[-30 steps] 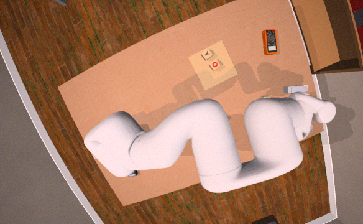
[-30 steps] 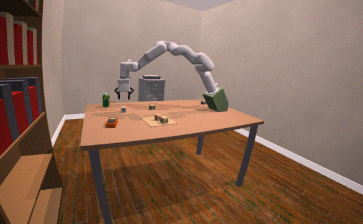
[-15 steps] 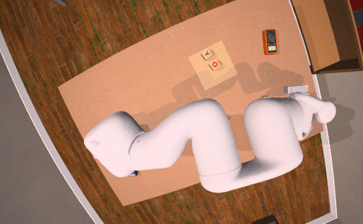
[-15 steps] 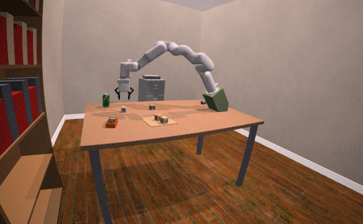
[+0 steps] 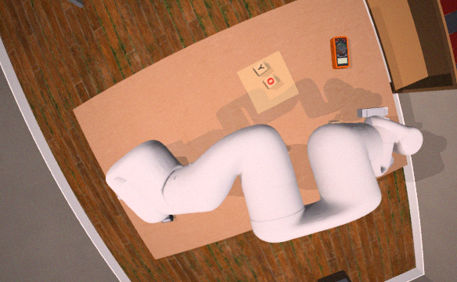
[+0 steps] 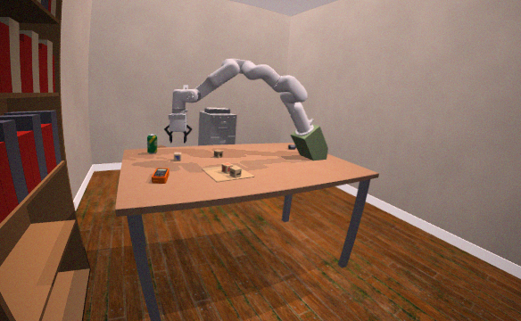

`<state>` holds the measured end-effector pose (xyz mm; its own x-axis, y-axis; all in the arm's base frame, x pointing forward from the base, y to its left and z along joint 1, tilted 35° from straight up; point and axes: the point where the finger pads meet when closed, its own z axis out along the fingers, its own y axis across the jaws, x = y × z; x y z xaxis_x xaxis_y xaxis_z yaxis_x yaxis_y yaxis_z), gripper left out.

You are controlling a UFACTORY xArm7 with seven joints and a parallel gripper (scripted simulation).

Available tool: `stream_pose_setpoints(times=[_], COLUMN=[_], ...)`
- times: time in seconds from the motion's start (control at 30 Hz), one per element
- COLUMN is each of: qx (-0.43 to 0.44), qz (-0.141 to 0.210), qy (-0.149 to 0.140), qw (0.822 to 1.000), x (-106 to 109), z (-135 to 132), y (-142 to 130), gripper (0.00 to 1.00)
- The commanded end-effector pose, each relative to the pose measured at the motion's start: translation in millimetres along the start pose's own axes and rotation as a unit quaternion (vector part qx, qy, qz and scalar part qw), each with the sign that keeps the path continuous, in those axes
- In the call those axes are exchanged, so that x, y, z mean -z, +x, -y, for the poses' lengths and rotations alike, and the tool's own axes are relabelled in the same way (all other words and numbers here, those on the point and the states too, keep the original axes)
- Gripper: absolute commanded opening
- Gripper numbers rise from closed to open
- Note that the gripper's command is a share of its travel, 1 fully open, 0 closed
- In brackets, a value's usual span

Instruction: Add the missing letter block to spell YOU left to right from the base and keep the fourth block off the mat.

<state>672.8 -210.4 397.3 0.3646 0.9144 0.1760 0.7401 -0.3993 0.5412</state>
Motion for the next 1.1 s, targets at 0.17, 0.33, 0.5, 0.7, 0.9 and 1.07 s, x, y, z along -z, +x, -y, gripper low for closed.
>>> stream_pose_setpoints(times=[0.17,0.33,0.5,0.7,0.9,1.07], qx=[0.0,0.0,0.0,0.0,0.0,0.0], qz=[0.0,0.0,0.0,0.0,0.0,0.0], qy=[-0.003,-0.003,-0.003,-0.003,-0.003,-0.003], qw=[1.0,1.0,1.0,1.0,1.0,1.0], x=[0.9,-2.8,-6.1,-14.3,-23.9,-28.7], z=[-2.0,-2.0,-2.0,-2.1,-2.2,-2.2], y=[-0.1,-0.1,0.0,0.0,0.1,0.2], gripper=[0.84,0.84,0.84,0.84,0.84,0.84])
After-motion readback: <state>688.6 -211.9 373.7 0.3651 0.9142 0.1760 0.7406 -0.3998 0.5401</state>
